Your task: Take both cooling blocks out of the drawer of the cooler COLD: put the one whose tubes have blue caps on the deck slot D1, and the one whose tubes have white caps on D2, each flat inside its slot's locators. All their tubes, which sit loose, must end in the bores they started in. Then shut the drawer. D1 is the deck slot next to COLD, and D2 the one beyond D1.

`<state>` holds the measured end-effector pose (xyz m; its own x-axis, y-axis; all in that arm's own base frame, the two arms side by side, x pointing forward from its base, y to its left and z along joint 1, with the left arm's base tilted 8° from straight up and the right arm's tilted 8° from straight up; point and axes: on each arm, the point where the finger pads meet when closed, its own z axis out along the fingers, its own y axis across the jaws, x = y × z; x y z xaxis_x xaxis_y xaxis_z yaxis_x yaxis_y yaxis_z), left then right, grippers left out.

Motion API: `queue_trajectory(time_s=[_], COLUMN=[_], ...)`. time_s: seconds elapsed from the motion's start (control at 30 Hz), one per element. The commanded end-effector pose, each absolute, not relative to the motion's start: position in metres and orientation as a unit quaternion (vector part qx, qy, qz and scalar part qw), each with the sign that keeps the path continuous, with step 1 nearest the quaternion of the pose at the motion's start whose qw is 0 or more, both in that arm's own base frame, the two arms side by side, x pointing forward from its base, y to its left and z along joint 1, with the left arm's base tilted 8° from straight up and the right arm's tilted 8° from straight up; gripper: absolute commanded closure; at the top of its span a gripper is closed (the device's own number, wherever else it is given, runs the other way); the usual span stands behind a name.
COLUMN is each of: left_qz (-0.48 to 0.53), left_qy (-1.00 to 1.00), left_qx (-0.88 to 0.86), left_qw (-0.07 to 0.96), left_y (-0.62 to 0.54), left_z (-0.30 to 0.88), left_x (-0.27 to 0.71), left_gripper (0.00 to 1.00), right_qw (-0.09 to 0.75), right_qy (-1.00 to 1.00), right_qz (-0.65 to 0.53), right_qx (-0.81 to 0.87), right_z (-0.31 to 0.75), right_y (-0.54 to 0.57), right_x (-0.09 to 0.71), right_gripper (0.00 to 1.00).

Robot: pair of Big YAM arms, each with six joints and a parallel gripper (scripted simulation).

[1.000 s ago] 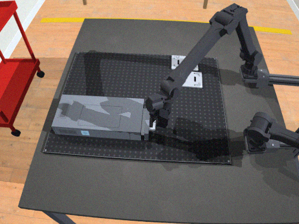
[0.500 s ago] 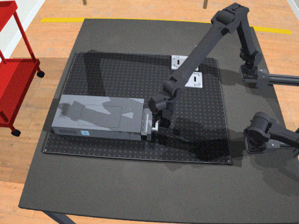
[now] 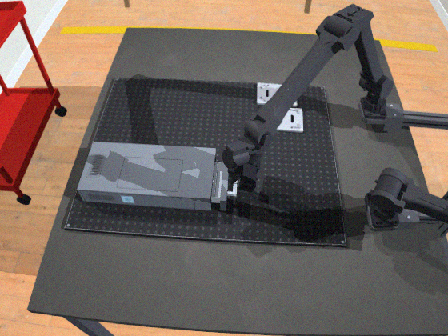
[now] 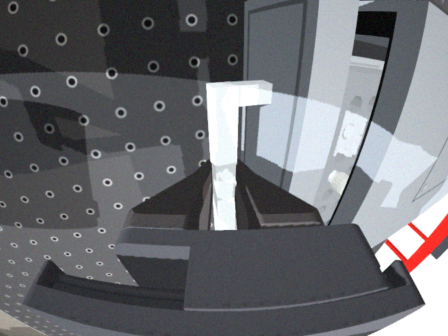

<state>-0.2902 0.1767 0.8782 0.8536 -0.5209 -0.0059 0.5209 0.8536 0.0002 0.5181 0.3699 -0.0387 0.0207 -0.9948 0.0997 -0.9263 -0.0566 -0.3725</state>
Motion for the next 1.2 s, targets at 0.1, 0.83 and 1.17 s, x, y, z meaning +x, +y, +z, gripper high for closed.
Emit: queue_trajectory(time_s=[0.1, 0.83, 1.17], left_qz=[-0.267, -0.267, -0.267], left_qy=[0.019, 0.019, 0.019], left_qx=[0.006, 0.006, 0.006], left_qw=[0.964, 0.964, 0.964], left_y=[0.163, 0.163, 0.163], left_z=[0.886, 0.886, 0.886], left_x=[-0.272, -0.272, -0.272], left_gripper=[1.00, 1.00, 1.00], right_qw=[0.096, 0.096, 0.096], right_qy=[0.679, 0.679, 0.679], right_qz=[-0.161, -0.162, -0.162], right_qx=[-0.710, -0.710, -0.710], right_z=[-0.025, -0.026, -0.027], right_y=[0.381, 0.380, 0.379], right_x=[0.486, 0.478, 0.466], right_gripper=[1.00, 1.00, 1.00])
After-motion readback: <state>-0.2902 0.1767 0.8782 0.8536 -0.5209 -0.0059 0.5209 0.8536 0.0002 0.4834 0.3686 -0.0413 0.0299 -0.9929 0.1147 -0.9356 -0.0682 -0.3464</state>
